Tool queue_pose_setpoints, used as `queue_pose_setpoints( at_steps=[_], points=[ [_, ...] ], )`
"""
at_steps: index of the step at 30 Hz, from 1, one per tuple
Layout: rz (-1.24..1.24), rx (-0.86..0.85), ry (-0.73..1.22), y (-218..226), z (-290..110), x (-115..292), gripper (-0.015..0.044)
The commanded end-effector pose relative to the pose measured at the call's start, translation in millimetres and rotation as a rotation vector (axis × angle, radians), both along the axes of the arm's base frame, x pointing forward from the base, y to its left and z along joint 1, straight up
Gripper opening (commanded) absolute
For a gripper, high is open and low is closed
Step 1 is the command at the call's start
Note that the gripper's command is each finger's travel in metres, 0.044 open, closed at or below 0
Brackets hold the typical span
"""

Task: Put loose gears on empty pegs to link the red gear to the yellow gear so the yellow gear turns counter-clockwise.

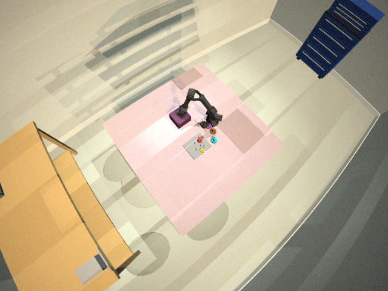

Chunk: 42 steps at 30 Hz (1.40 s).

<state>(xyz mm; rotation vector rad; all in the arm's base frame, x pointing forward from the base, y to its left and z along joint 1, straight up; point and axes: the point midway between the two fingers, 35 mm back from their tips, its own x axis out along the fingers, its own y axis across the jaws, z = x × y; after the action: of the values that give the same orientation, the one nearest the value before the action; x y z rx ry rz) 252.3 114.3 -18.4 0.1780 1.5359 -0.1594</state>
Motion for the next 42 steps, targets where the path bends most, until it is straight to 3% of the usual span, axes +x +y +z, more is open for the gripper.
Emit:
queue_pose_setpoints(
  at_steps=[1, 4, 12, 42],
  points=[
    [-0.003, 0.002, -0.001, 0, 0, 0, 0.0151],
    [-0.003, 0.002, -0.001, 0, 0, 0, 0.0072],
    [-0.003, 0.002, -0.001, 0, 0, 0, 0.0],
    [-0.003, 0.002, -0.002, -3, 85, 9, 0.0]
  ],
)
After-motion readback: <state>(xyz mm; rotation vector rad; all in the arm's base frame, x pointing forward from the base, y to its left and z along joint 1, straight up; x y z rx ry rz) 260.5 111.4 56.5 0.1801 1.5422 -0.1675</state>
